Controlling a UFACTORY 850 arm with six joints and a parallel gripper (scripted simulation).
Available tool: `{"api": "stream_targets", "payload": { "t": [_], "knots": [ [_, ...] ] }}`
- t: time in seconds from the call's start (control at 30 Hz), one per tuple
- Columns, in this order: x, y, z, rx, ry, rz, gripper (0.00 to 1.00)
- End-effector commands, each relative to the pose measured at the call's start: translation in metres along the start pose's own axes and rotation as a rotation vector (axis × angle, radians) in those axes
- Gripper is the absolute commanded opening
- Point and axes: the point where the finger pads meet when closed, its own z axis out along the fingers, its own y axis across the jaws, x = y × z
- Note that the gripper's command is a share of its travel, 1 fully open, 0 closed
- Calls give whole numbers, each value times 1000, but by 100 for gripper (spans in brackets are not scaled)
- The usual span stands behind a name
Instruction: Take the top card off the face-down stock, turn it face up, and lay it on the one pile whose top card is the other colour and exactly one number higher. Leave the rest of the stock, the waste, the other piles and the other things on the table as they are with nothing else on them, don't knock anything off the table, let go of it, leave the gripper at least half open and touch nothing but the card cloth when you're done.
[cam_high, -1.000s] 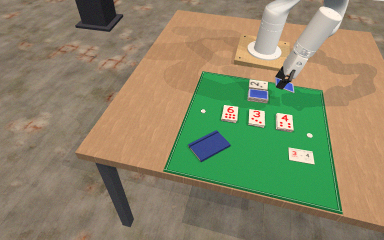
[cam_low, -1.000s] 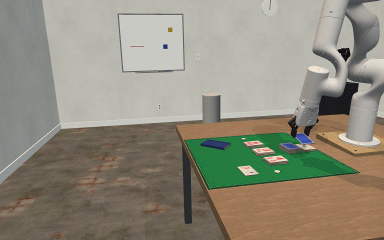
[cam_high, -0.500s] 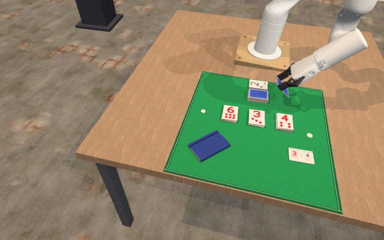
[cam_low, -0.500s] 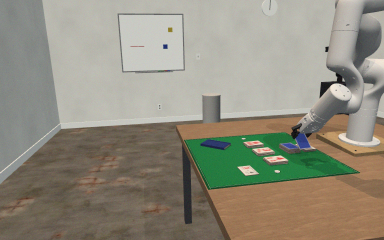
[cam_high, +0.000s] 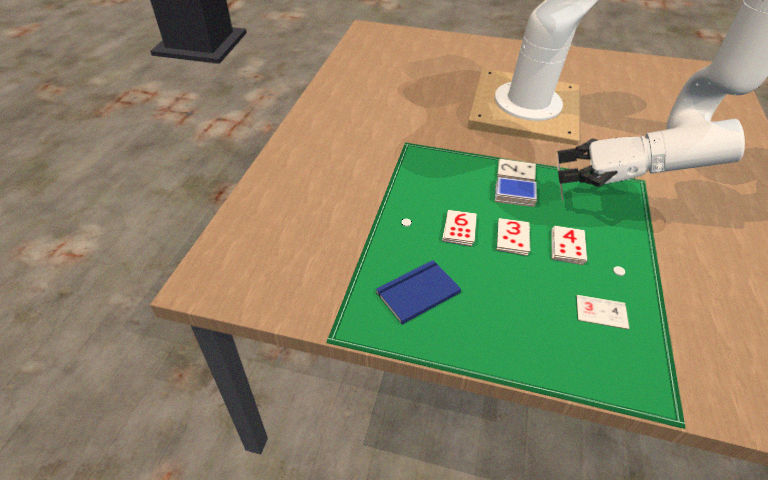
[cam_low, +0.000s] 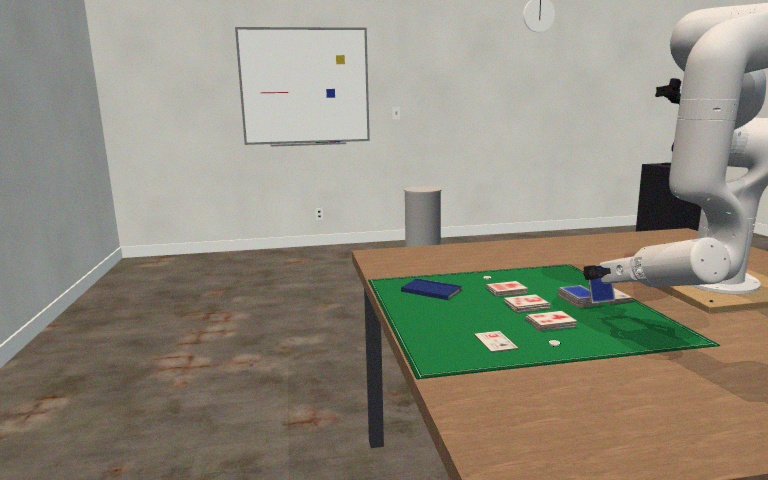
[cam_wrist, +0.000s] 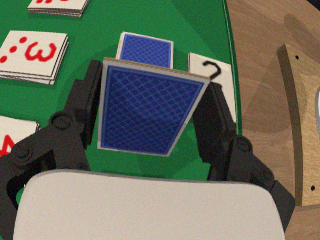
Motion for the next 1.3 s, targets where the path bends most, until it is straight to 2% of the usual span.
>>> {"api": "stream_targets", "payload": {
  "t": [0.0,0.27,0.53,1.27],
  "knots": [
    [-1,0,0,0,86,1,64],
    [-4,0,0,0,231,1,64],
    [-5,0,0,0,282,1,64],
    [-5,0,0,1,298,1,64]
  ]
}}
